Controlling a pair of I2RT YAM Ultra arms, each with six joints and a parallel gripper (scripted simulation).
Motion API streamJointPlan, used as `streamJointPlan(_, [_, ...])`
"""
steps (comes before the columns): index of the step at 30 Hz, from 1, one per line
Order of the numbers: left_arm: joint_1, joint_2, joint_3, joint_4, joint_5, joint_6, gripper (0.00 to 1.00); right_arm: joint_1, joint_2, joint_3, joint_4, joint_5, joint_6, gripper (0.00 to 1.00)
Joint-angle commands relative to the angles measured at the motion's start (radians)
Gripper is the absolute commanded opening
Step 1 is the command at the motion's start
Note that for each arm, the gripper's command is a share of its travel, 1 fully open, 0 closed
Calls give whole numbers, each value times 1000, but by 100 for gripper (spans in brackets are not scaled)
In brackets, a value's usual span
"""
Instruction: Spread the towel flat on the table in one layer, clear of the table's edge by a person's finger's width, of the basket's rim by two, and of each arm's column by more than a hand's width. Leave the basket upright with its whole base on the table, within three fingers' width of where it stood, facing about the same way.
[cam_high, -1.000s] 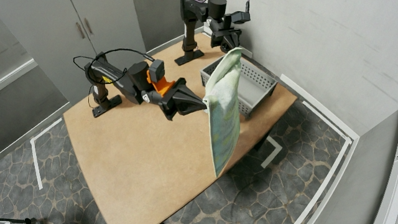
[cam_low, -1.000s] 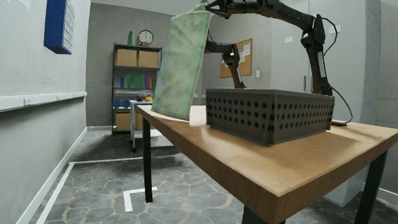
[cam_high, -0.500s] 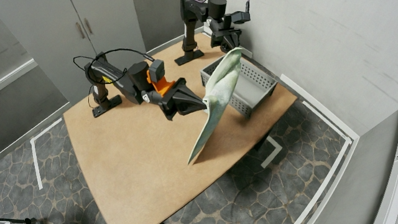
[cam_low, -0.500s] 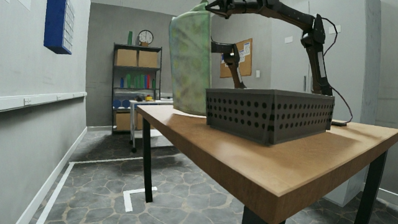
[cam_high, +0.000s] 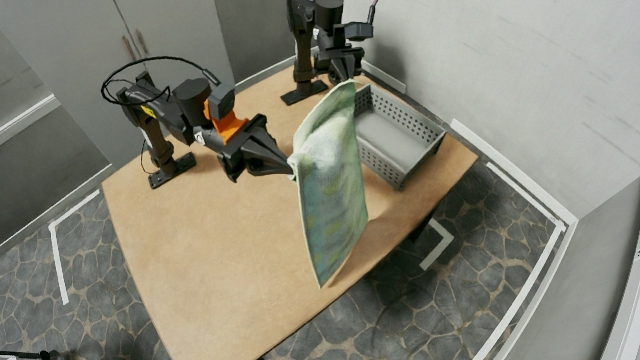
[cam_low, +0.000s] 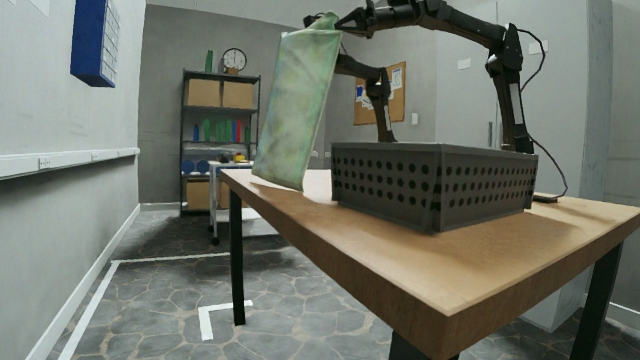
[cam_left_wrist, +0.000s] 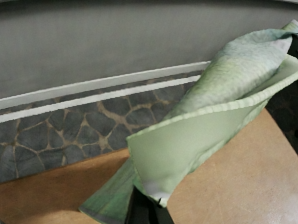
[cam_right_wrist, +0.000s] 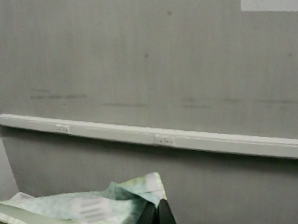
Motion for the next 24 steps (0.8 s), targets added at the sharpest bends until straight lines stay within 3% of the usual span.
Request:
streamJointPlan(1, [13,-39,40,-41,-15,-1,0,-18,-50,56,-160,13,0,0])
streamJointPlan(18, [-15,-59,24,-110,-14,-1,0,-26,-92,75,-343,14,-1,0])
streamJointPlan(24, [-53,-70,-19,-184,-13,-1,0,-27,-111,99,-493,14,-2,0])
